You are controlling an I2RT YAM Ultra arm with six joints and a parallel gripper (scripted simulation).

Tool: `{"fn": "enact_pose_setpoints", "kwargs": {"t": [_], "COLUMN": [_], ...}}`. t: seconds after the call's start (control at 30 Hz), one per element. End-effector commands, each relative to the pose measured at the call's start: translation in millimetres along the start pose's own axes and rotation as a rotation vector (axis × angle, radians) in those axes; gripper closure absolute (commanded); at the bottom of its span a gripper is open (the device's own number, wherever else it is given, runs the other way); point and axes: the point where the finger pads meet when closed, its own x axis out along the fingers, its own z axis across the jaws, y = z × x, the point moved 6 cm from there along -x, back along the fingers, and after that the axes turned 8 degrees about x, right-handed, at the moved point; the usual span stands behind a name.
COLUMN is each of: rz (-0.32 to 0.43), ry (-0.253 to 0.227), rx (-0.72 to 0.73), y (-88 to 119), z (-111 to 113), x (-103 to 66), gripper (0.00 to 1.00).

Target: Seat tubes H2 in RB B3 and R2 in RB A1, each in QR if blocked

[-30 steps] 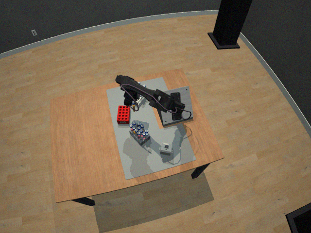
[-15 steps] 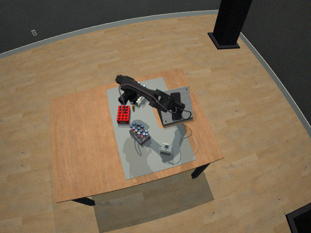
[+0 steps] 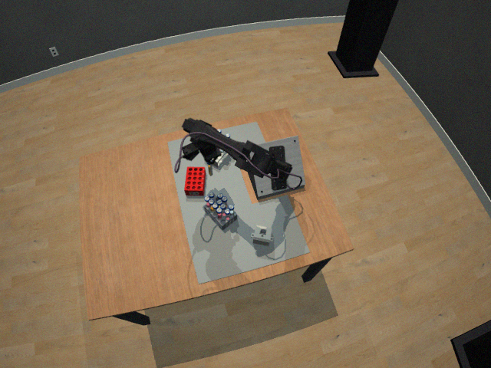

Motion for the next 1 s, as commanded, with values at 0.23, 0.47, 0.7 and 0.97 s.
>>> {"fn": "enact_pose_setpoints", "kwargs": {"t": [0.23, 0.47, 0.7, 0.97], "rz": [-0.03, -0.032, -0.034, -0.037], "ry": [0.018, 0.016, 0.013, 0.01], "rx": [0.41, 0.576, 0.809, 1.008], "y": [0.6, 0.5, 0.4, 0.3], "z": [-0.2, -0.4, -0.4, -0.5], "x": [-12.6, -12.5, -12.6, -12.5], "gripper": [1.0, 1.0, 1.0, 1.0]}}
